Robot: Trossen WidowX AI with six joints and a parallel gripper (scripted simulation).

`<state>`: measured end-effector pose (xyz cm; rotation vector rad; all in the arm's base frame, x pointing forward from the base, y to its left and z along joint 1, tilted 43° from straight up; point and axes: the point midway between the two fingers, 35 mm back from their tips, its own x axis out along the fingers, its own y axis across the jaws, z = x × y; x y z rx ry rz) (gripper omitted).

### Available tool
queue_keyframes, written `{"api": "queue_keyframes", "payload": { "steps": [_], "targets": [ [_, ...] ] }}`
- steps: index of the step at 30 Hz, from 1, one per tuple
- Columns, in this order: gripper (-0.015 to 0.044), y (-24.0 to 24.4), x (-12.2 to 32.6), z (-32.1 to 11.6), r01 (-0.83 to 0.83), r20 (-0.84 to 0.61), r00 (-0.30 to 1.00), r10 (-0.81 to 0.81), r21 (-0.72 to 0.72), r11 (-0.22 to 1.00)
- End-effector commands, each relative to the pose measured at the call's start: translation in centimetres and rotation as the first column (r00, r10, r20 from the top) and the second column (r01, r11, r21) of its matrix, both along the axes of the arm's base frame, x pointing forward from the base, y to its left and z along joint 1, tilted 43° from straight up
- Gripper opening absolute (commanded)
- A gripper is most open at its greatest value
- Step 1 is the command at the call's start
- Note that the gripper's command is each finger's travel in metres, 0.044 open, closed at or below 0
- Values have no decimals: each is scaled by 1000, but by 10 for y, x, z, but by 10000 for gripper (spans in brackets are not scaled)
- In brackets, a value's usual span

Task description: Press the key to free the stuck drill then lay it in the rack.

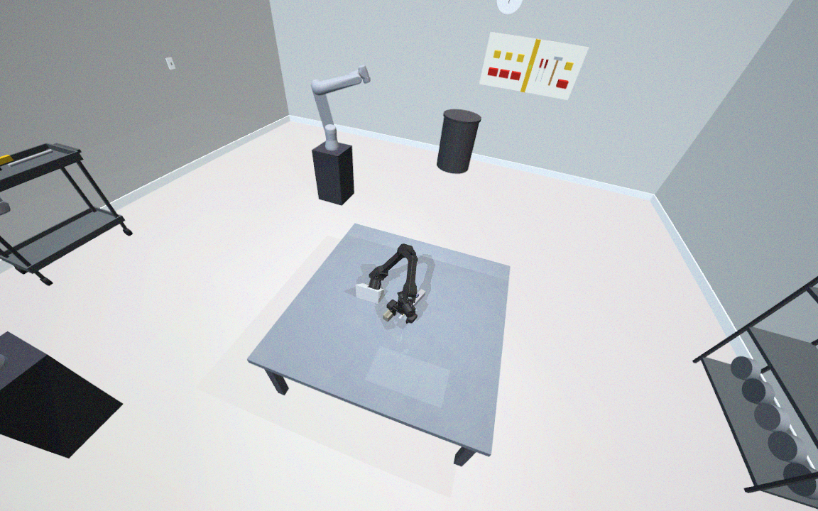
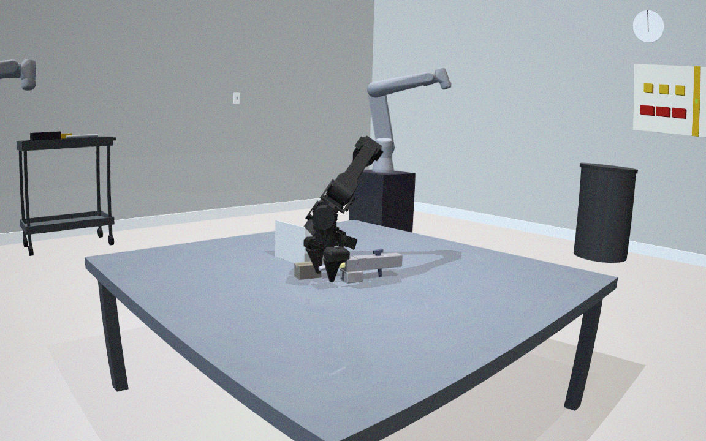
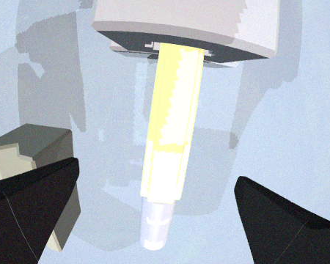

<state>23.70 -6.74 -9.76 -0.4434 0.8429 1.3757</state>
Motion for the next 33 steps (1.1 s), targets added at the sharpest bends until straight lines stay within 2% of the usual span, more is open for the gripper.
{"api": "queue_keyframes", "payload": {
  "steps": [1, 19, 33],
  "targets": [
    [440, 3, 1, 1, 0, -1, 1000, 0, 3, 1000],
    [440, 11, 2, 3, 0, -1, 1000, 0, 3, 1000],
    [72, 8, 2, 3, 0, 1, 1000, 0, 0, 1000]
  ]
}}
